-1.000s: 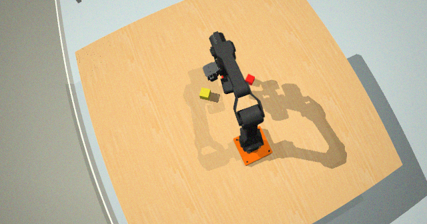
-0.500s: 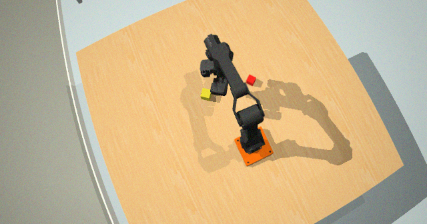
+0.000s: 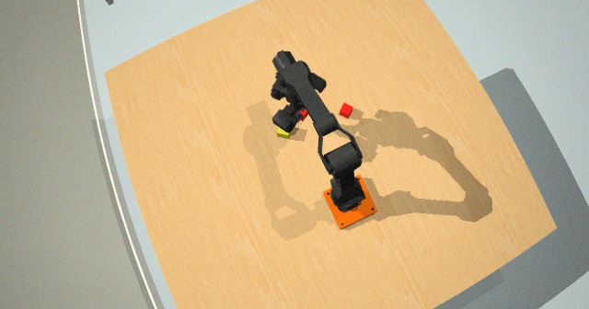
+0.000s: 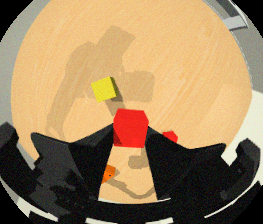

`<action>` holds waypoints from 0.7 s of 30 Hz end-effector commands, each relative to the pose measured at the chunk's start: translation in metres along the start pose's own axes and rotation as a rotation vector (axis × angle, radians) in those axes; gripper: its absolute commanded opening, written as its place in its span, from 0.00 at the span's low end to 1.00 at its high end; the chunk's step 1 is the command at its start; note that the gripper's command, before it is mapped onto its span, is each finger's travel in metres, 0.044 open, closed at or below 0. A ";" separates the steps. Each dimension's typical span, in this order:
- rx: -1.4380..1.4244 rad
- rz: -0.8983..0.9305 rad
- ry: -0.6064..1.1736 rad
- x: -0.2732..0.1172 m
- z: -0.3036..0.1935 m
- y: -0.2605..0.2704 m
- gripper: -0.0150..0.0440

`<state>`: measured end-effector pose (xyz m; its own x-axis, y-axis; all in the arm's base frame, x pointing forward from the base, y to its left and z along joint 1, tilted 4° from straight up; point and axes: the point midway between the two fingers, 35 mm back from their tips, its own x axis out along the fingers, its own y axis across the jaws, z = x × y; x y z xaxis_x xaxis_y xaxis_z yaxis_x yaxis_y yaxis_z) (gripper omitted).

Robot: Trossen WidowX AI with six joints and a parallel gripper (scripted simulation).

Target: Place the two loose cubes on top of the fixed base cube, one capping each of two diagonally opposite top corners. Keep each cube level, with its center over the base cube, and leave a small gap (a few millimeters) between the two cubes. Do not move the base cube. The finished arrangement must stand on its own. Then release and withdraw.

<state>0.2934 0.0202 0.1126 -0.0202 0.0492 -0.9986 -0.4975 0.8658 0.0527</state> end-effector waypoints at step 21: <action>0.744 0.007 -0.002 0.010 0.019 0.027 0.43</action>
<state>0.2961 0.0483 0.1056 -0.0193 0.0516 -0.9985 0.1186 0.9917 0.0490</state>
